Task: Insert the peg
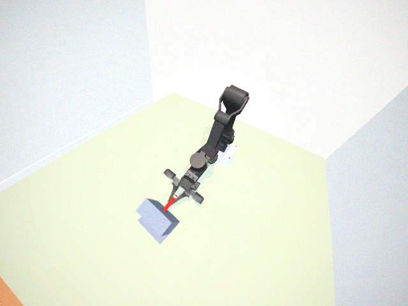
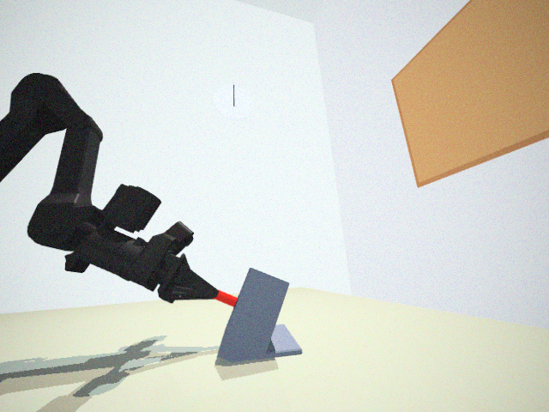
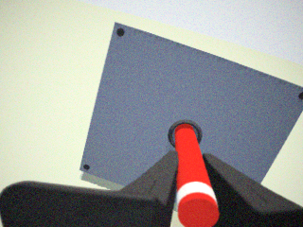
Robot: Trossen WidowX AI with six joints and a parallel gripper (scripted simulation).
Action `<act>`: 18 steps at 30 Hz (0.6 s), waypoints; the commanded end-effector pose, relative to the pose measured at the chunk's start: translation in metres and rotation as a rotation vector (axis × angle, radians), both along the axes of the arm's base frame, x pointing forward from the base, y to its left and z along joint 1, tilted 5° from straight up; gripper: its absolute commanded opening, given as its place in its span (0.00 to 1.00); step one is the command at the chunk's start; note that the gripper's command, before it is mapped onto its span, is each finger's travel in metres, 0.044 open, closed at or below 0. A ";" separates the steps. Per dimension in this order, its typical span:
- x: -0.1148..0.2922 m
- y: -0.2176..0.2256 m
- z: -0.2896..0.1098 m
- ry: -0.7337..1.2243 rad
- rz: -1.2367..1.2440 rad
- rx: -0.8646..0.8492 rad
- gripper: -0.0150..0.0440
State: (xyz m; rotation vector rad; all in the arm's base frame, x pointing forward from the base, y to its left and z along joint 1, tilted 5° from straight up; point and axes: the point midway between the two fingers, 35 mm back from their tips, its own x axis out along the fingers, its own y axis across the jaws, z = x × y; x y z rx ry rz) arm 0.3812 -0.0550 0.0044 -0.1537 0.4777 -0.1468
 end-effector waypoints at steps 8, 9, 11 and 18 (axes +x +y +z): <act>0.006 -0.001 0.000 -0.008 0.003 -0.001 0.25; 0.006 -0.001 0.000 -0.008 0.003 -0.001 0.25; 0.007 -0.001 -0.001 -0.008 0.003 -0.001 0.25; 0.009 -0.001 -0.002 -0.008 0.003 -0.001 0.25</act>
